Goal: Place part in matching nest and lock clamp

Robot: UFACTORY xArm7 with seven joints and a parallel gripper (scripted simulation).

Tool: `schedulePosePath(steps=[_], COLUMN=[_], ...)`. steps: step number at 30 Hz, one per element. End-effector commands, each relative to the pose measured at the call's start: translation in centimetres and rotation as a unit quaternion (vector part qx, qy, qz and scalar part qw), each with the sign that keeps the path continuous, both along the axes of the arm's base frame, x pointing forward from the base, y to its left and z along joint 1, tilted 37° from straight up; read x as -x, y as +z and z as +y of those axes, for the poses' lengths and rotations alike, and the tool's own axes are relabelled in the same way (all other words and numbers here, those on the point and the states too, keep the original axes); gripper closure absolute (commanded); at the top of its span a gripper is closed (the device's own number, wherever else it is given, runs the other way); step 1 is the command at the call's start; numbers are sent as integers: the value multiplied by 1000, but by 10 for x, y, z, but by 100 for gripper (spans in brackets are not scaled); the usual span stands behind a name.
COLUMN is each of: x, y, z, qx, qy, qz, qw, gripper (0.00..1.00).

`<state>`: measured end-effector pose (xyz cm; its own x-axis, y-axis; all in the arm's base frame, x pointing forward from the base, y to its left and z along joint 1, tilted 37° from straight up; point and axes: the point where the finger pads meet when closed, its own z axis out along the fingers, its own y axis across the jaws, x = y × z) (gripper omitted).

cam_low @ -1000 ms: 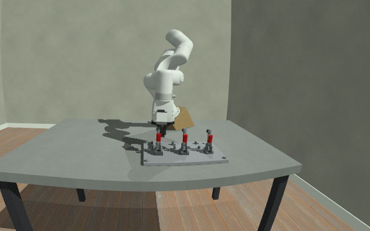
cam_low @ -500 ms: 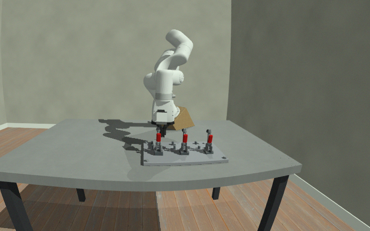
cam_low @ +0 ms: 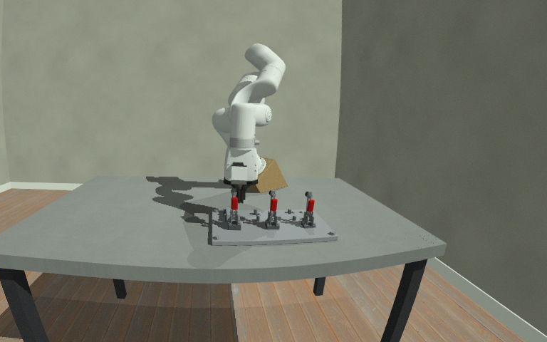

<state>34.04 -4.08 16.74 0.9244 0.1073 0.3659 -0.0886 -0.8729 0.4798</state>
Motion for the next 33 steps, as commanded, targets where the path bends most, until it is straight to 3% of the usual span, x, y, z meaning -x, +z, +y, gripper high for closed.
schedulePosePath(steps=[1,33], x=[24,22], y=[-16,-21], z=[-36,-39], qx=[0,0], qy=[1,1], qz=[-2,-2], qw=[1000,1000], gripper=[100,100])
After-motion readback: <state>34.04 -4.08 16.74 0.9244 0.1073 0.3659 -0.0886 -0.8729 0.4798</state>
